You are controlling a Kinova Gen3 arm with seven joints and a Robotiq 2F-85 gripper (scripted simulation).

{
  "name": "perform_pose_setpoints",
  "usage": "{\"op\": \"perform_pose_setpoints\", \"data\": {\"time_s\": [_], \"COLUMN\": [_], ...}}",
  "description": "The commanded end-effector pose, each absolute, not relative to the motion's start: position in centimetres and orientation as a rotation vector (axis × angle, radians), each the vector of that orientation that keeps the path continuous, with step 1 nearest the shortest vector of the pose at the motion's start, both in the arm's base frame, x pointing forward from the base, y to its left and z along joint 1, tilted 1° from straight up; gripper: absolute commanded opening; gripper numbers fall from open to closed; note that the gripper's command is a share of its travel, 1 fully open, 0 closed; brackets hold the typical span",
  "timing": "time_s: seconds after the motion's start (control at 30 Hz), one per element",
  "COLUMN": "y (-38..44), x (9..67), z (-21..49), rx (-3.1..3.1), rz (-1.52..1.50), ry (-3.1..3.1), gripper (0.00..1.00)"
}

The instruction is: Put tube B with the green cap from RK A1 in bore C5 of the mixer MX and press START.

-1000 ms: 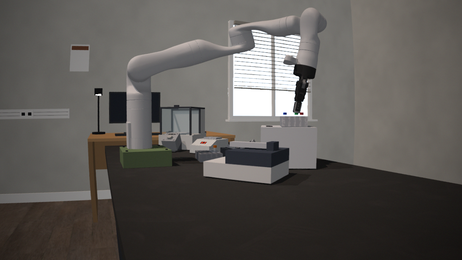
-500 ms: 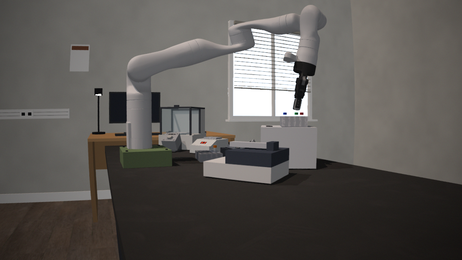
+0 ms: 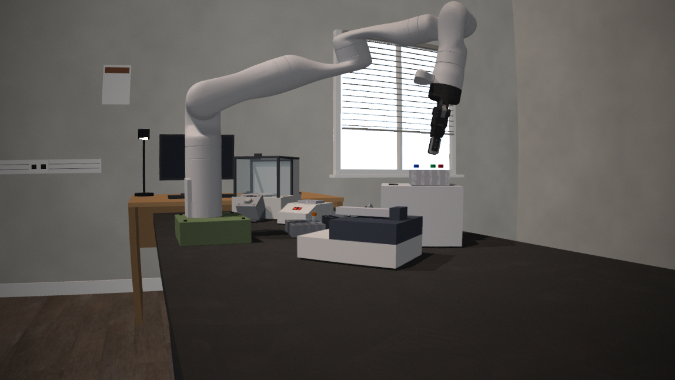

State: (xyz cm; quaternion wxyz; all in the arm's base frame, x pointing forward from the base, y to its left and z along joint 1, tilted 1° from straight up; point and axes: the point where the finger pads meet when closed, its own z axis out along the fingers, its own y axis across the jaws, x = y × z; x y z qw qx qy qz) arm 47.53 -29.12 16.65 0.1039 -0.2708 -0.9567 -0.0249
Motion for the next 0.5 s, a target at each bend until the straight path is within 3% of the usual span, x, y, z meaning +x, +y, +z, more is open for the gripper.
{"op": "perform_pose_setpoints", "data": {"time_s": [0.0,0.47], "y": [-29.1,-29.1], "x": [47.6,47.6], "z": [17.0,18.8], "rx": [-0.799,-0.799], "rz": [-0.073,-0.073], "ry": [-2.824,-2.824], "gripper": [0.42,0.42]}}
